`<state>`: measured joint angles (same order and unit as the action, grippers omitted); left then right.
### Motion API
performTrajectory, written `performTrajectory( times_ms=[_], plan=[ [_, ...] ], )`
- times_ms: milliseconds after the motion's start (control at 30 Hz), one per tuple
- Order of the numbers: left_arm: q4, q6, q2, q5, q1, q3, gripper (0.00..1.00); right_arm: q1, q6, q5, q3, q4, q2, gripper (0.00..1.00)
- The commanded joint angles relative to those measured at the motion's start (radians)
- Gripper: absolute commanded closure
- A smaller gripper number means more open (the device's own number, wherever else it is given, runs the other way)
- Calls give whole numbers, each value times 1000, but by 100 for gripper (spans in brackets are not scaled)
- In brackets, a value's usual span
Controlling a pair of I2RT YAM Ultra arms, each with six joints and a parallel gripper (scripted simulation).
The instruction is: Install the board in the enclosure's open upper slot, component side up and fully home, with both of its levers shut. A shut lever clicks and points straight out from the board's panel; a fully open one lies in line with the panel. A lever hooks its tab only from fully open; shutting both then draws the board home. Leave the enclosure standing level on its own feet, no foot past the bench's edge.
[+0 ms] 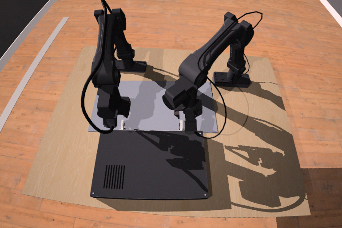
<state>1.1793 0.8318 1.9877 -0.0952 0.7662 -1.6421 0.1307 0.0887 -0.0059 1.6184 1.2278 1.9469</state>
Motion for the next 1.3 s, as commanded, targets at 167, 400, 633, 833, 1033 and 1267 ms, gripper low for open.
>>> performTrajectory(
  times_ms=[167, 400, 633, 833, 1033, 1267],
  plan=[
    [-107, -107, -284, -235, -45, 128, 36, 12, 7, 1, 14, 18, 0, 36],
    [-249, -263, -535, -356, -109, 260, 36, 12, 7, 1, 14, 18, 0, 36],
    [-423, -441, -707, -382, -191, 351, 36, 12, 7, 1, 14, 18, 0, 36],
    [-649, -642, -856, -322, -308, 442, 36, 12, 7, 1, 14, 18, 0, 36],
    [-867, -786, -950, -184, -463, 515, 36, 12, 7, 1, 14, 18, 0, 36],
    [-1047, -836, -967, -22, -614, 569, 36, 12, 7, 1, 14, 18, 0, 36]
  ],
)
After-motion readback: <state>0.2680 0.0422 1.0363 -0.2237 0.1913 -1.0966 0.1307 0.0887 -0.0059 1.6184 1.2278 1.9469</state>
